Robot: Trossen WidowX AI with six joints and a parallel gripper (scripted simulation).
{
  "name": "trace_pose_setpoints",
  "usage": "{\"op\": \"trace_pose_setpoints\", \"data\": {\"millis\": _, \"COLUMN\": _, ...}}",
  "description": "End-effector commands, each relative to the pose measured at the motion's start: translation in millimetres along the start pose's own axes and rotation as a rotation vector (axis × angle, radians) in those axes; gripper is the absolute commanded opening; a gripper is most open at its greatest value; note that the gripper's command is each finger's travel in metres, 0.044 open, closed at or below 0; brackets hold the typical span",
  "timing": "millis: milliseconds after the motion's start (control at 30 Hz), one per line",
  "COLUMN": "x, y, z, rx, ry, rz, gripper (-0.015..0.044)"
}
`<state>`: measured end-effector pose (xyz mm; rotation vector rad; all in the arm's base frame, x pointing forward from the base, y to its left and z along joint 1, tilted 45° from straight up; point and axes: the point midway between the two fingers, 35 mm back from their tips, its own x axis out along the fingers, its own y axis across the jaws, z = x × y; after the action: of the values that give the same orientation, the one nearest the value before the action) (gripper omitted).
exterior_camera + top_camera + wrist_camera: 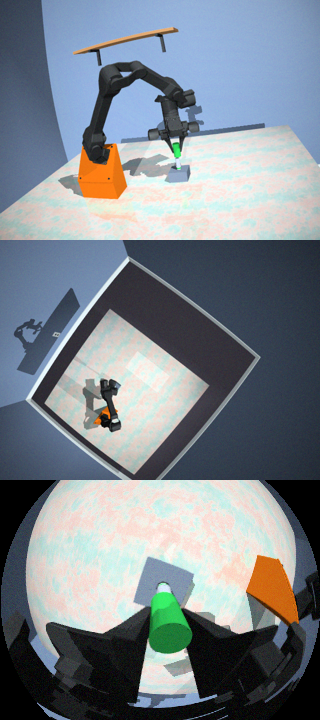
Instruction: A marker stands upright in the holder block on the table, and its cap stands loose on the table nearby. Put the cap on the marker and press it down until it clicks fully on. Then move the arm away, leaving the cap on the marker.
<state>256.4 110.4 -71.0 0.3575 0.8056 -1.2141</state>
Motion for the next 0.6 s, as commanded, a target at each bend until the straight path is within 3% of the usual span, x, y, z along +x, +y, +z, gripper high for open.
{"op": "trace_pose_setpoints", "data": {"millis": 0, "x": 8.0, "y": -1.7, "z": 0.2, "rx": -0.009, "ry": -0.007, "rz": -0.003, "gripper": 0.0}}
{"op": "trace_pose_setpoints", "data": {"millis": 567, "x": 35.6, "y": -3.5, "z": 0.1, "rx": -0.009, "ry": -0.009, "rz": -0.003, "gripper": 0.0}}
